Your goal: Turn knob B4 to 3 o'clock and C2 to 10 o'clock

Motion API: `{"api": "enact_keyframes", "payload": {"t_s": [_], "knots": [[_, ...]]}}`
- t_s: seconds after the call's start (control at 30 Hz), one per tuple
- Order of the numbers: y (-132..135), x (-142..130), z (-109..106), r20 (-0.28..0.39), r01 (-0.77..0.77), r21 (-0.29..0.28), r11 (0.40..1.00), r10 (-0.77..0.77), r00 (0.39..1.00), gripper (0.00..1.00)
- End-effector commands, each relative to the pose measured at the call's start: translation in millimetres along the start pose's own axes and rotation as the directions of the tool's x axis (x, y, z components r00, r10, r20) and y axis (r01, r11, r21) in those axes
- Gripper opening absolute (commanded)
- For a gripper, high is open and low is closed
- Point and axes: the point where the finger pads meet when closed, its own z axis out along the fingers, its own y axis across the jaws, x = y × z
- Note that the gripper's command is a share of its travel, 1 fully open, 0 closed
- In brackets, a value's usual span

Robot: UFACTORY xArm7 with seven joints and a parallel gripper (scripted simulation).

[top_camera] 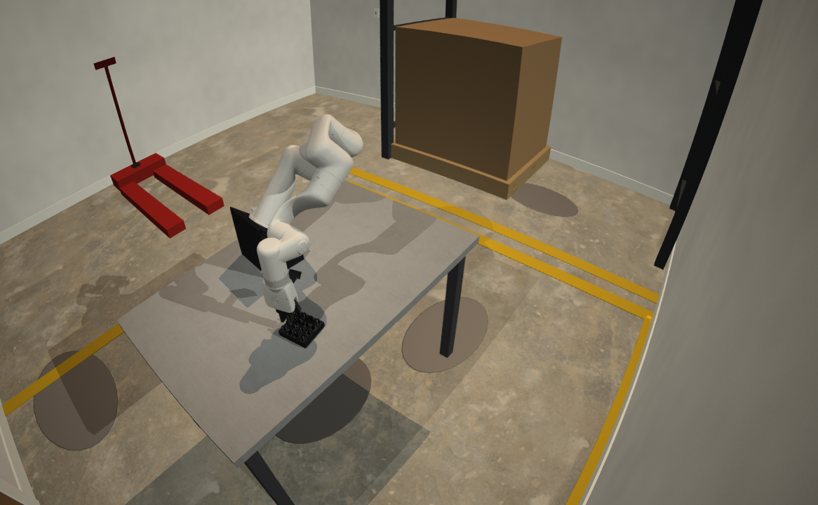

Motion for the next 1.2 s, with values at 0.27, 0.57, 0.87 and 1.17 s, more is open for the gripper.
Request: {"api": "enact_keyframes", "payload": {"t_s": [0.27, 0.57, 0.87, 1.17], "knots": [[0.2, -1.7, -2.1, 0.005, 0.000, -0.001, 1.000, 0.000, 1.000, 0.19], [0.2, -1.7, -1.4, 0.005, 0.000, -0.001, 1.000, 0.000, 1.000, 0.19], [0.2, -1.7, 3.9, 0.005, 0.000, -0.001, 1.000, 0.000, 1.000, 0.19], [0.3, -1.7, 8.4, 0.005, 0.000, -0.001, 1.000, 0.000, 1.000, 0.19]]}}
